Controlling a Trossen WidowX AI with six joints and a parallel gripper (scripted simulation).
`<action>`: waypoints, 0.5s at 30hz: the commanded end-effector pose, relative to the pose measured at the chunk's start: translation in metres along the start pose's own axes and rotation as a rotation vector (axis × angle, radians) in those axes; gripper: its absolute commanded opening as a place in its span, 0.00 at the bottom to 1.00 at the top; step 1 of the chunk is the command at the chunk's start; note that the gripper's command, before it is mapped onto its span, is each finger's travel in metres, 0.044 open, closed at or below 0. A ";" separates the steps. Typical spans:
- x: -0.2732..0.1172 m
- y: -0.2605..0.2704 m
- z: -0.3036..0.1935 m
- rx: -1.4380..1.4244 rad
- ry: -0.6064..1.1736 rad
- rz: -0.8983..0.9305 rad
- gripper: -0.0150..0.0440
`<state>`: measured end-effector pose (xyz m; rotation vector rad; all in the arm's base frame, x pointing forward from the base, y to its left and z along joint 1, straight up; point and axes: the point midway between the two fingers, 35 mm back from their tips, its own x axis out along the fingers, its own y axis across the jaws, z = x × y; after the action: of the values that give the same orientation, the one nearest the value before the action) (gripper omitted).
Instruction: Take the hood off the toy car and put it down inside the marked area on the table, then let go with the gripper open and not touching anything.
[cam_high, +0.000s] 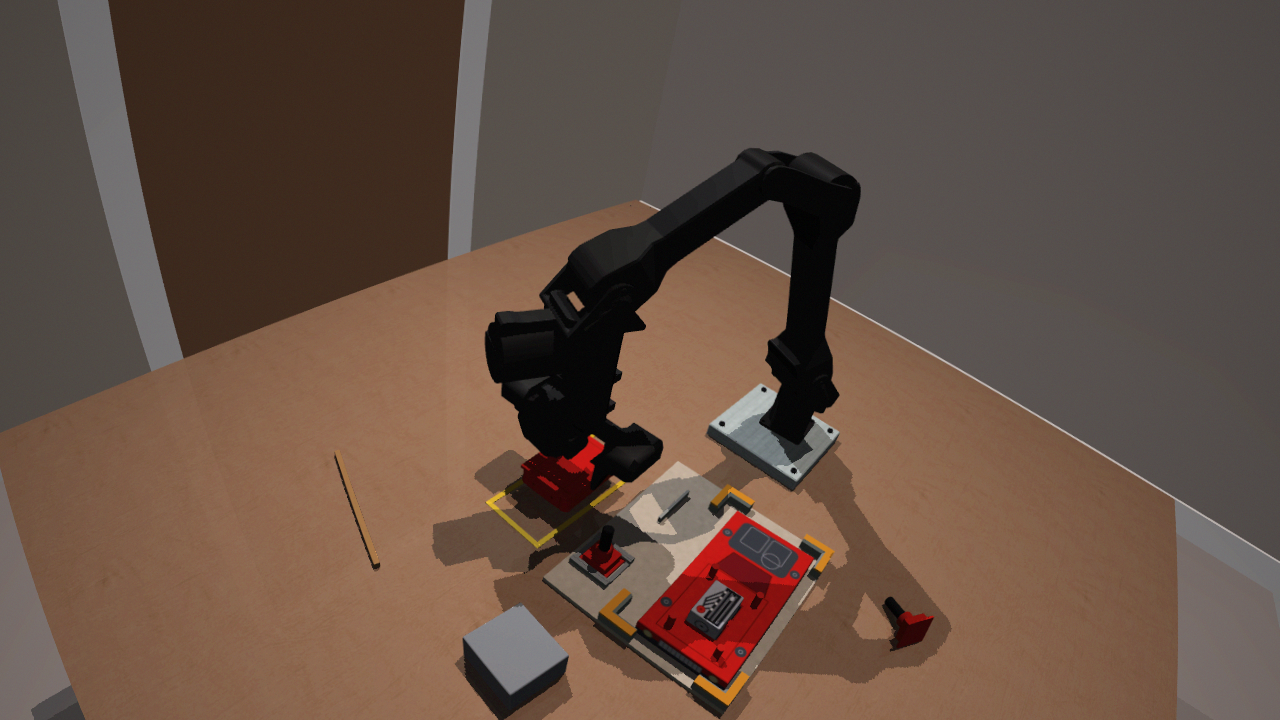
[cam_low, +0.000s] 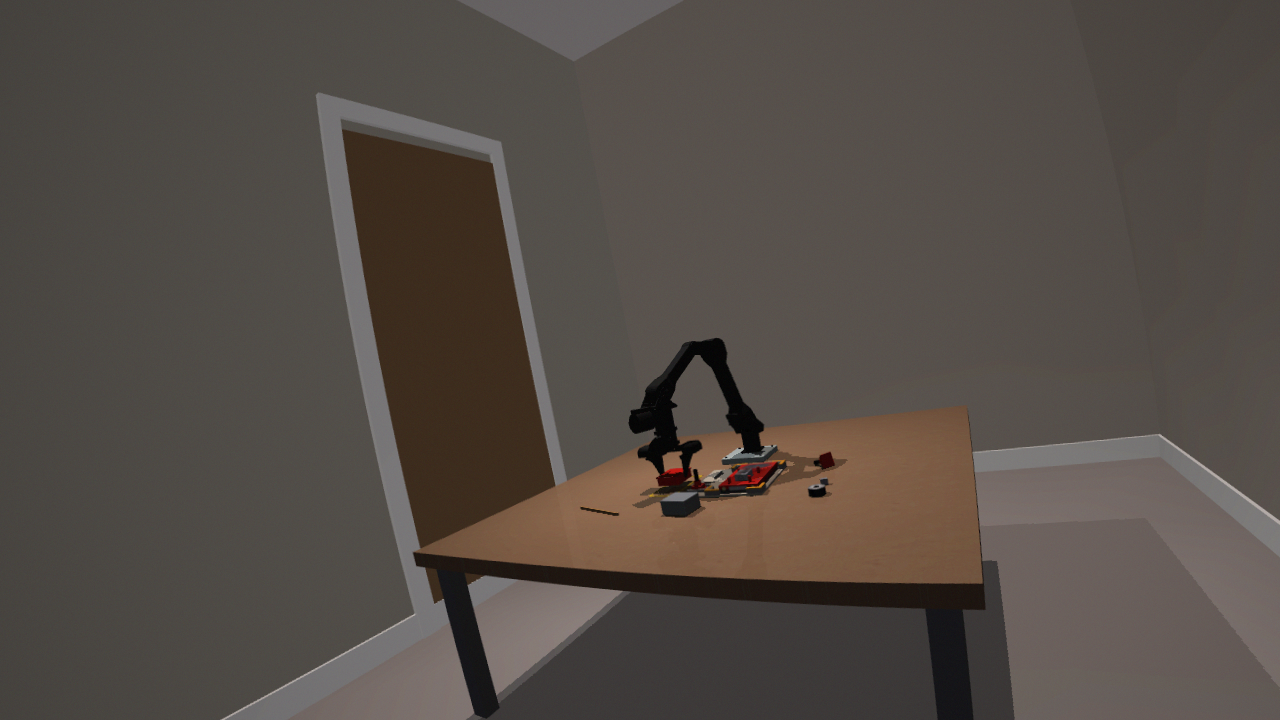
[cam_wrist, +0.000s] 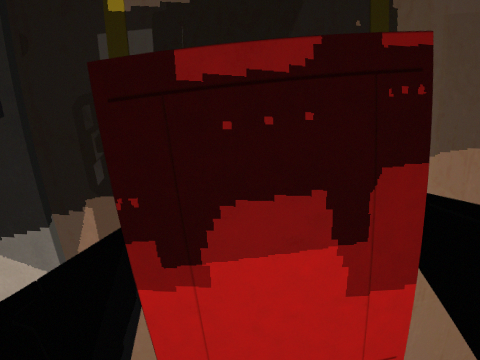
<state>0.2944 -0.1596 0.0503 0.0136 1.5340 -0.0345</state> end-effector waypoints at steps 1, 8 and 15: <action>0.004 0.001 -0.001 -0.004 0.004 0.004 0.25; 0.007 0.001 -0.001 -0.004 0.004 0.004 0.25; 0.011 0.001 -0.001 -0.004 0.004 0.004 0.25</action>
<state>0.2947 -0.1597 0.0431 0.0134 1.5335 -0.0347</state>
